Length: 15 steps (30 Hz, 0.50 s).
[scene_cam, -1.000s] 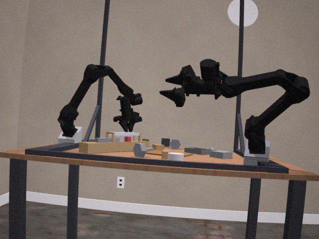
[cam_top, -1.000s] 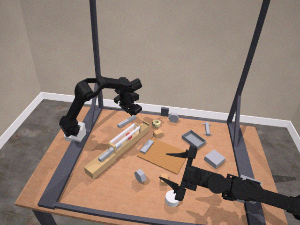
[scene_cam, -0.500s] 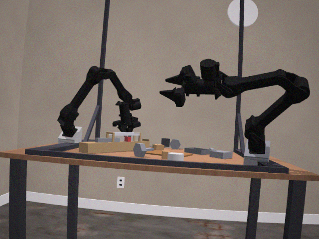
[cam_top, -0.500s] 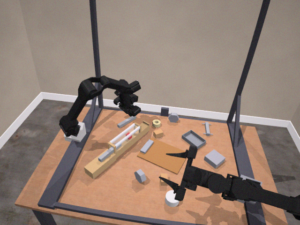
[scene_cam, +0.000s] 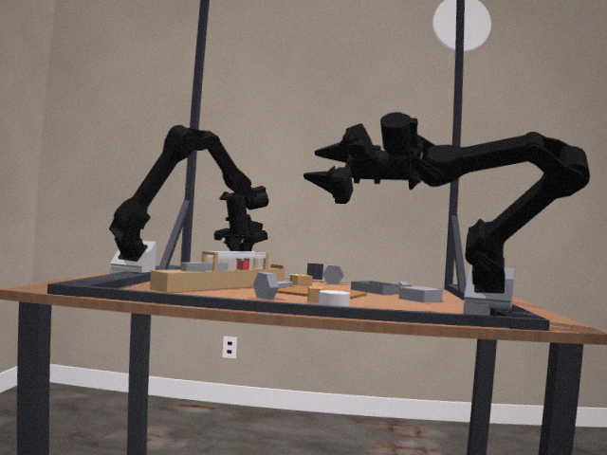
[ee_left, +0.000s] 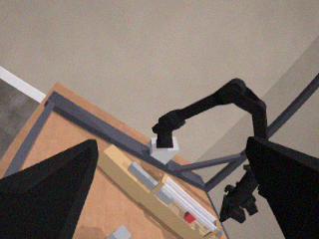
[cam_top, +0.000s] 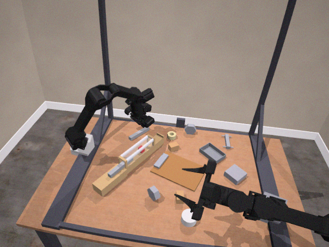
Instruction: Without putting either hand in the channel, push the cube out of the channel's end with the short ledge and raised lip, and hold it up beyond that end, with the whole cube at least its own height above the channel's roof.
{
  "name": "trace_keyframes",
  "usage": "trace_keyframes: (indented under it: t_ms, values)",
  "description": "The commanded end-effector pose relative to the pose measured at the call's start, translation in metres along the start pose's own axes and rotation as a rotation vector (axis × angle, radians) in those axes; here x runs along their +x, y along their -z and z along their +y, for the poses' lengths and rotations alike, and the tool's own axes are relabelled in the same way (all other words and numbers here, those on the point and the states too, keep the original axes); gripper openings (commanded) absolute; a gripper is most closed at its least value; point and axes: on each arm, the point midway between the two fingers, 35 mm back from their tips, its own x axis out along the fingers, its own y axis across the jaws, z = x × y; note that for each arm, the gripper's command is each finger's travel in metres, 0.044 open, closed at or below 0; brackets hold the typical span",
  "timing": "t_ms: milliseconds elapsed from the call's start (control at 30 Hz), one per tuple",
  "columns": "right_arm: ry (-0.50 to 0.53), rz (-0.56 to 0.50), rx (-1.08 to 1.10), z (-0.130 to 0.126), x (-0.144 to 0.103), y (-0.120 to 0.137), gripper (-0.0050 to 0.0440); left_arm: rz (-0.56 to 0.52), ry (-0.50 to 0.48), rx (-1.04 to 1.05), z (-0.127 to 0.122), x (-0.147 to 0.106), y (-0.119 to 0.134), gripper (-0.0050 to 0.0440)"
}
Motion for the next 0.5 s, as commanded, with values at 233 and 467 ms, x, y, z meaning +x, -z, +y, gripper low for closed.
trace_keyframes:
  t_ms: [233, 467]
  values:
    - [0.001, -0.026, 0.012, -0.003, 0.012, -0.003, 0.015, -0.011, 0.003, -0.004, -0.001, -0.001, -0.005, 0.04]
    - [0.005, -0.02, 0.008, -0.004, 0.024, -0.004, 0.015, -0.011, 0.003, -0.004, -0.001, -0.001, -0.005, 0.04]
